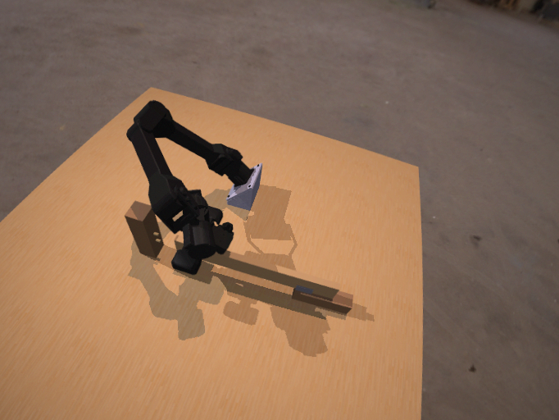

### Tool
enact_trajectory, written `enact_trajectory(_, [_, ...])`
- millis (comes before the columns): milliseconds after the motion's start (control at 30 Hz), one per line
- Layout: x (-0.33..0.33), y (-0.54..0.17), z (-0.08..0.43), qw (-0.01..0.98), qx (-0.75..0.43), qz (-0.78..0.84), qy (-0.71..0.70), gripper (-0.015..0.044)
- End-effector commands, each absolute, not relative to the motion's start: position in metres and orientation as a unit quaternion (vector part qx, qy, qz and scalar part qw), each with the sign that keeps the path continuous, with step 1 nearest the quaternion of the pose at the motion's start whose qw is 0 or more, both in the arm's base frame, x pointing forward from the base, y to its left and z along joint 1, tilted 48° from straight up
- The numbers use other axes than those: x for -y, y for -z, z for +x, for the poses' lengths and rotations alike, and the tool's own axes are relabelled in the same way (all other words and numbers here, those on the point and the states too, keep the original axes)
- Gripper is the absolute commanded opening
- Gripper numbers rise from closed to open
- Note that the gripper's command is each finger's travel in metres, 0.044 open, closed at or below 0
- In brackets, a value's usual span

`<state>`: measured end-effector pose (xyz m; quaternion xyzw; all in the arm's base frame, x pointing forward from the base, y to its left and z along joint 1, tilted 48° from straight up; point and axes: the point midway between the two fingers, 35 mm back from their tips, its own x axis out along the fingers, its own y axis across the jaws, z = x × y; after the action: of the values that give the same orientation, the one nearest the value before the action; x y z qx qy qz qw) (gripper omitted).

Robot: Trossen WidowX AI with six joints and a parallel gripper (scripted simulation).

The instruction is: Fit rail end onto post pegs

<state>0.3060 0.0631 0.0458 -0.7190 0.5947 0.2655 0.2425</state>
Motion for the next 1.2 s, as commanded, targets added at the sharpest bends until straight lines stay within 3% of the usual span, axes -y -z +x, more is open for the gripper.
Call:
enact_trajectory(0, [-0.063, -0.0483, 0.3063, 0.243, -0.593, -0.72, -0.267, 0.0])
enact_trajectory(1167, [-0.0553, -0.0557, 0.3075, 0.243, -0.593, -0.72, -0.267, 0.0])
